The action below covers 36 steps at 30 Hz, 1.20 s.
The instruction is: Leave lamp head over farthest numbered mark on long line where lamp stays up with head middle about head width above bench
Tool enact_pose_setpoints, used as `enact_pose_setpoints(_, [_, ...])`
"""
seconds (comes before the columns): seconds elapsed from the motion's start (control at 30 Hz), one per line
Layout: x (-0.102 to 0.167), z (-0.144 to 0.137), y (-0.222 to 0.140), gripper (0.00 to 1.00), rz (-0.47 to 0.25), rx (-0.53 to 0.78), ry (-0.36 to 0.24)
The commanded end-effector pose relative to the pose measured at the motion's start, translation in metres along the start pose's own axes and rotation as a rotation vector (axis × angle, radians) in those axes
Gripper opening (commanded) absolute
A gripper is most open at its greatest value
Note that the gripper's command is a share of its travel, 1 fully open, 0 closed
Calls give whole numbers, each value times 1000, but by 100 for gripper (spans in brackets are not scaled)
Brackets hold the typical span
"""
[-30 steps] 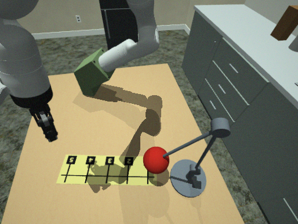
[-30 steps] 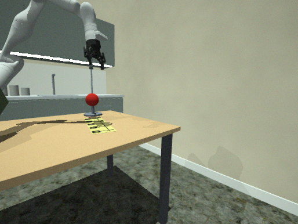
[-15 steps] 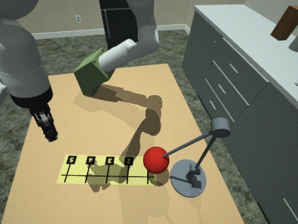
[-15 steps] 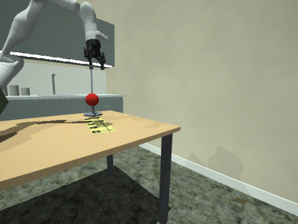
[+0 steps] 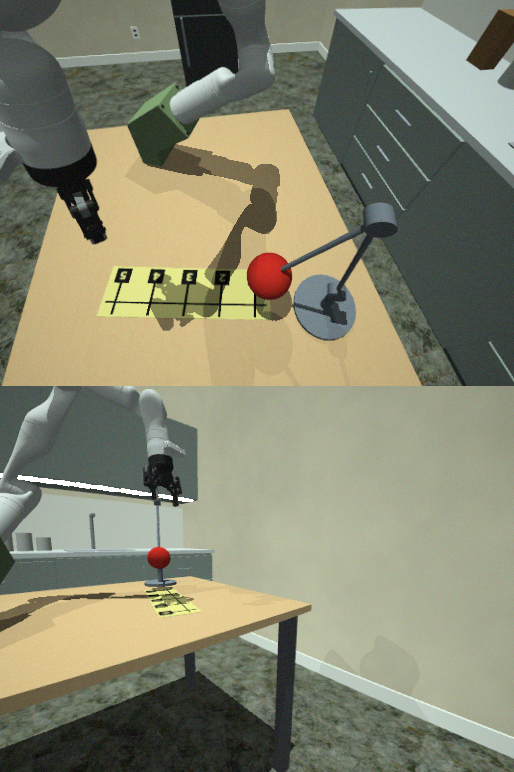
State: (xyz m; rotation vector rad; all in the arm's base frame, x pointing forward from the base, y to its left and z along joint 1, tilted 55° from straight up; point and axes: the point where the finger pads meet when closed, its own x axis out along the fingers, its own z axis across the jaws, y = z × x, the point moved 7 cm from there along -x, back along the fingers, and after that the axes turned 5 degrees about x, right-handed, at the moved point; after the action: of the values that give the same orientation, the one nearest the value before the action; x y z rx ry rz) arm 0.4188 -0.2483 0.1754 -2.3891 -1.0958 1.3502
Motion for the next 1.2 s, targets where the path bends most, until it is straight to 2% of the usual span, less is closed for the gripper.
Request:
enact_pose_setpoints(0.0, [0, -7, -4, 100, -36, 27, 9])
enact_pose_setpoints(0.33, [-1, -28, -31, 100, -207, 166, 46])
enact_pose_setpoints(0.4, [-1, -28, -31, 100, -207, 166, 46])
enact_pose_setpoints(0.9, [-16, -67, -61, 100, -457, 373, 102])
enact_pose_setpoints(0.97, [-16, -67, -61, 100, -457, 373, 102])
enact_pose_setpoints(1.17, [-26, -85, -68, 100, -557, 455, 124])
